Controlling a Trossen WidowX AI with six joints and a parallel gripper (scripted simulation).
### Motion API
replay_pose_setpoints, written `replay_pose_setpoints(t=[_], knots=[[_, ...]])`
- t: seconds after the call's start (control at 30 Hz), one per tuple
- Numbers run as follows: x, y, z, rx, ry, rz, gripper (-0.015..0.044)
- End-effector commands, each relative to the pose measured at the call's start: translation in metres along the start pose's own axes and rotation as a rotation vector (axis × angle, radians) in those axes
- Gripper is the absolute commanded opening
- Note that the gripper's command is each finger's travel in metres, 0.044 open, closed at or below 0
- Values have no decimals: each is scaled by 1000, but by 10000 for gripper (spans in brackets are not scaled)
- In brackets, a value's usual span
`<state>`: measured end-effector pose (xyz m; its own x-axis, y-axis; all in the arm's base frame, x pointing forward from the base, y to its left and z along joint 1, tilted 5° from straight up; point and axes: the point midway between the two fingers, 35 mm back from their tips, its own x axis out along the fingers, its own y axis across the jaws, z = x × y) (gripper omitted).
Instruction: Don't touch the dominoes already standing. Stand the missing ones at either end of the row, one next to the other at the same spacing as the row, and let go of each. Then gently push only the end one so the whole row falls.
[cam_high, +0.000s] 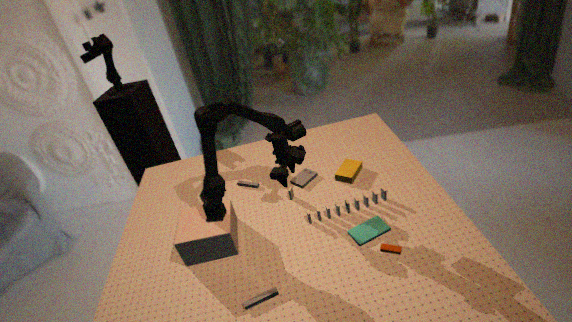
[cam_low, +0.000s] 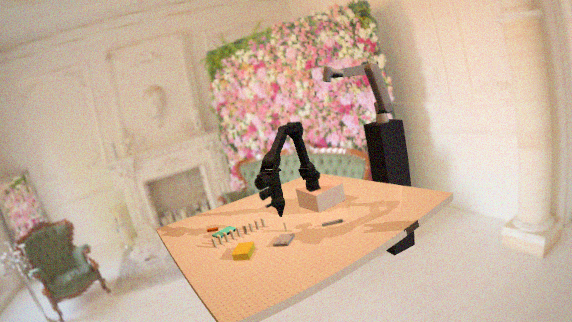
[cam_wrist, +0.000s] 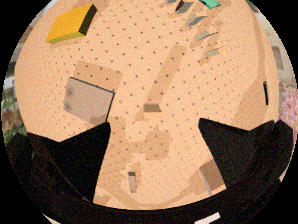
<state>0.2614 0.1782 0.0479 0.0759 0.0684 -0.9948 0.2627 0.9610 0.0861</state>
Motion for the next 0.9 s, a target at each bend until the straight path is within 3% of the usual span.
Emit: replay_pose_setpoints(t=[0.0,0.13,0.33,0.87], knots=[[-9,-2,-5,25,40,11,440],[-2,-1,-5,25,40,11,440],[54,-1,-10,25,41,11,440],[71,-1,-9,25,41,11,440]])
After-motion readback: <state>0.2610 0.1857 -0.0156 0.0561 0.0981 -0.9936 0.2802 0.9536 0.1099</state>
